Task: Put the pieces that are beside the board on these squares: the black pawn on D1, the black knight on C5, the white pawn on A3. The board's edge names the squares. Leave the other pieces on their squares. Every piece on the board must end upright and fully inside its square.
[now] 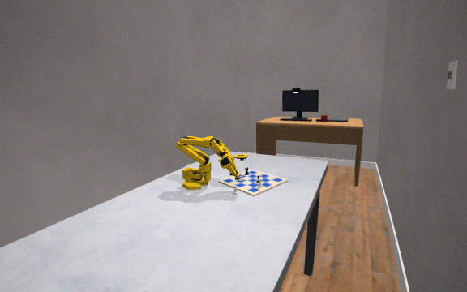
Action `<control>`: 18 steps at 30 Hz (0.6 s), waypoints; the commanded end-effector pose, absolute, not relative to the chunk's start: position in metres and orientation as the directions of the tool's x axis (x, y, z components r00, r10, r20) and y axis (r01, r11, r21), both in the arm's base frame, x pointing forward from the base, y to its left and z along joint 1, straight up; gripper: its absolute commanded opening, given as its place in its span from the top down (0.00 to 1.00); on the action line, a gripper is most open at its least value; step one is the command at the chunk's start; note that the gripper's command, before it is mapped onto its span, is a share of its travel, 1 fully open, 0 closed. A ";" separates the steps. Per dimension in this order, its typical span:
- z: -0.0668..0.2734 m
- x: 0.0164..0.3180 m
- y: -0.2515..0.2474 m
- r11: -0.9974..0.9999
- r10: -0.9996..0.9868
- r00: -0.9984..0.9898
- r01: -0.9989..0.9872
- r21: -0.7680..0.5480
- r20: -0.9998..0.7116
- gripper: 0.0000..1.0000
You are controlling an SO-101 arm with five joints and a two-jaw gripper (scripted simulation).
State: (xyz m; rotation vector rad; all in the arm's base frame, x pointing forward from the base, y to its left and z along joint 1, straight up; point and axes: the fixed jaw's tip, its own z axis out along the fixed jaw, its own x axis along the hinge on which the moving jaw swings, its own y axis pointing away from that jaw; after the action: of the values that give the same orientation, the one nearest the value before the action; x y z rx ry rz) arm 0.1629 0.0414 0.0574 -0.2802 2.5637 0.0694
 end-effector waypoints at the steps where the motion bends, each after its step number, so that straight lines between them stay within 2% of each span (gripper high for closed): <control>1: 0.057 0.179 0.055 0.963 -0.235 -0.823 -0.270 -0.008 -0.517 1.00; 18: 0.060 0.248 0.128 0.897 -0.379 -0.761 -0.443 -0.006 -0.526 1.00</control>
State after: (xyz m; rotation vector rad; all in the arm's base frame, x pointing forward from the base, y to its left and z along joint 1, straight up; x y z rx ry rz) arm 0.2331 0.1157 0.0600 -0.5620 2.4808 0.1635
